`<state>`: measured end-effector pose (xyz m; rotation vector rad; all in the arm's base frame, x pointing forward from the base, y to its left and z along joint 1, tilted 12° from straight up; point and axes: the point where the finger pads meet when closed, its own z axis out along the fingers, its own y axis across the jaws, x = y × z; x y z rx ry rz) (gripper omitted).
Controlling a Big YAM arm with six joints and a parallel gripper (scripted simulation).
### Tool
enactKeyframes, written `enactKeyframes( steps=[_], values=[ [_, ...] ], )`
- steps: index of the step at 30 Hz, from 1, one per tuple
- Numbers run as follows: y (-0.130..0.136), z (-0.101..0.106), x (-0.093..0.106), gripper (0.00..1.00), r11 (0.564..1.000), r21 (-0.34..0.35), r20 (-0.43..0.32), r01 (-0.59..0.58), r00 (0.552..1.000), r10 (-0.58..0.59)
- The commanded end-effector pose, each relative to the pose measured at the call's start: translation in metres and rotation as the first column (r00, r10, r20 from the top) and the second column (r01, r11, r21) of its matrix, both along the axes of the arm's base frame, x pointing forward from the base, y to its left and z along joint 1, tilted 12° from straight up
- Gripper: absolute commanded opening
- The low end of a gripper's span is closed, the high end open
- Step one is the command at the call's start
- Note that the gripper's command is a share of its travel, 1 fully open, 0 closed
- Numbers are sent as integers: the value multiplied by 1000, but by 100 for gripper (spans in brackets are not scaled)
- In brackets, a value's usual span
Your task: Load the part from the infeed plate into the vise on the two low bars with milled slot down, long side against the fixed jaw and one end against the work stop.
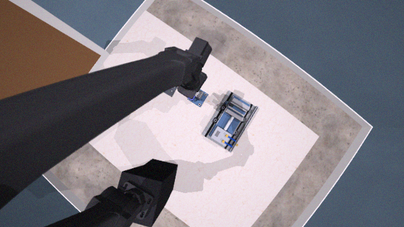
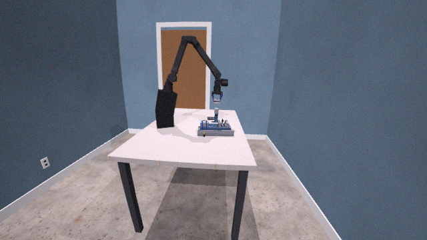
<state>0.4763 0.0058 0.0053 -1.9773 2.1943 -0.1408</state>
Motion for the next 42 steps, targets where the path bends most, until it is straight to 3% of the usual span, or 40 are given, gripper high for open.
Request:
enactKeyframes(
  steps=[1, 23, 42],
  values=[
    [-5, 9, 3, 0, 1000, 0, 28, -5, 1000, 5],
    [-7, 6, 3, 0, 999, 34, 28, -10, 1000, 9],
    [-7, -3, 0, 0, 988, 148, 16, -32, 999, 30]
  ],
)
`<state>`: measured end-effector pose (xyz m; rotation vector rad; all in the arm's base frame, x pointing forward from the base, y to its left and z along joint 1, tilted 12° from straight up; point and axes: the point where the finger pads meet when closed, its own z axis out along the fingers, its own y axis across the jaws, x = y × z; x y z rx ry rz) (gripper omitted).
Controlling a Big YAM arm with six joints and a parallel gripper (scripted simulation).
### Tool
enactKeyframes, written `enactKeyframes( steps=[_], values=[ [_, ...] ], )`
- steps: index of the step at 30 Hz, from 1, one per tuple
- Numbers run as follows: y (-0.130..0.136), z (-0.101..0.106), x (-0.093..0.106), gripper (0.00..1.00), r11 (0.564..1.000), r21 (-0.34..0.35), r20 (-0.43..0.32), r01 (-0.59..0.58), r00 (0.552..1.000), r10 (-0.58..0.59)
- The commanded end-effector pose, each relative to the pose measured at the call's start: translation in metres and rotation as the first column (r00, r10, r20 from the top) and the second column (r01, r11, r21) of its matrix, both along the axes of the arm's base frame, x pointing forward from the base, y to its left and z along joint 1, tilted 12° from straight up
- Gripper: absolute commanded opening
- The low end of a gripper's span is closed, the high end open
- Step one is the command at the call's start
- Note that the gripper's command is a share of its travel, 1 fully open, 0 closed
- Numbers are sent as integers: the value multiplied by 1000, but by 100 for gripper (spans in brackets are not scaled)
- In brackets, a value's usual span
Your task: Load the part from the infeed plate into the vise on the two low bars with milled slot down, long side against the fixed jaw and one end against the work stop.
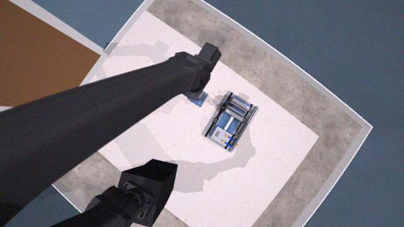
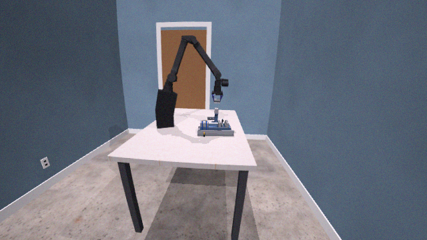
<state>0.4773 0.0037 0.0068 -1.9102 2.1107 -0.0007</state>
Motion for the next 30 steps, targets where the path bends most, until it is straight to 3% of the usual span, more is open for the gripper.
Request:
enactKeyframes(
  steps=[1, 15, 16, 18, 30],
  values=[
    [-5, -6, -2, 0, 1000, 15, -6, -15, 1000, 15],
    [-6, -3, 5, 0, 990, 137, 27, -42, 999, 39],
    [-6, 8, 8, 0, 988, 144, 50, -48, 998, 41],
    [-7, 0, 8, 0, 984, 169, 37, -50, 998, 45],
    [-8, 4, 13, 0, 949, 303, 65, -84, 996, 67]
  ],
)
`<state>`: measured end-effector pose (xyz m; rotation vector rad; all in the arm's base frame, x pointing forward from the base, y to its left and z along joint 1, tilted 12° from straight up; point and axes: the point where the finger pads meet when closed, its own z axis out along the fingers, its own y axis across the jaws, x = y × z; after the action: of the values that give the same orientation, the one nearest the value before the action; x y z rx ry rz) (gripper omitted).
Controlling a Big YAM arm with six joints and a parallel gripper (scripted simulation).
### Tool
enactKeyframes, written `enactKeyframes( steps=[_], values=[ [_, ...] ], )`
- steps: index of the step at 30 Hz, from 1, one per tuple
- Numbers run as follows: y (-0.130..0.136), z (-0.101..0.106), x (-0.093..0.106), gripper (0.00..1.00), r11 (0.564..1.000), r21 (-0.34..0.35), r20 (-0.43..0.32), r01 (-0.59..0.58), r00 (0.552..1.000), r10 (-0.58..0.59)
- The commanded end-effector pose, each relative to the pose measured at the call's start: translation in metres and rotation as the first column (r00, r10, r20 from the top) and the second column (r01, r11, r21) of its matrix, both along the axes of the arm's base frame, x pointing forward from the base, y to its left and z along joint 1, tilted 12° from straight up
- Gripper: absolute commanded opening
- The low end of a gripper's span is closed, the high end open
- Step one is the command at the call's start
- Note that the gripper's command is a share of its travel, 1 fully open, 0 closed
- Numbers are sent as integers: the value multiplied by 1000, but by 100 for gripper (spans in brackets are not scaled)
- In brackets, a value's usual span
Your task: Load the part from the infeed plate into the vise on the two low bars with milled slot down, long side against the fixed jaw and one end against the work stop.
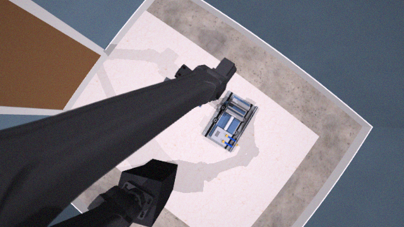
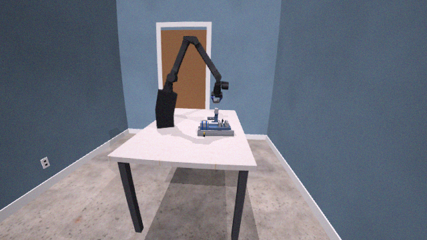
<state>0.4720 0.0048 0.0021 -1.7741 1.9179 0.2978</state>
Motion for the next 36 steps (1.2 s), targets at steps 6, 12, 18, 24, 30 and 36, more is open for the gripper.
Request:
enactKeyframes(
  steps=[6, 12, 18, 24, 30, 36],
  values=[
    [-10, 8, 18, 0, 998, 50, 44, -28, 999, 25],
    [-10, 8, 17, 0, 993, 114, 54, -42, 998, 36],
    [-10, 8, 17, 0, 985, 162, 61, -52, 997, 43],
    [-10, 7, 16, 0, 977, 204, 68, -62, 996, 49],
    [-10, 7, 16, 0, 967, 245, 74, -72, 996, 55],
    [-7, 7, 16, 0, 960, 266, 78, -84, 995, 66]
  ],
)
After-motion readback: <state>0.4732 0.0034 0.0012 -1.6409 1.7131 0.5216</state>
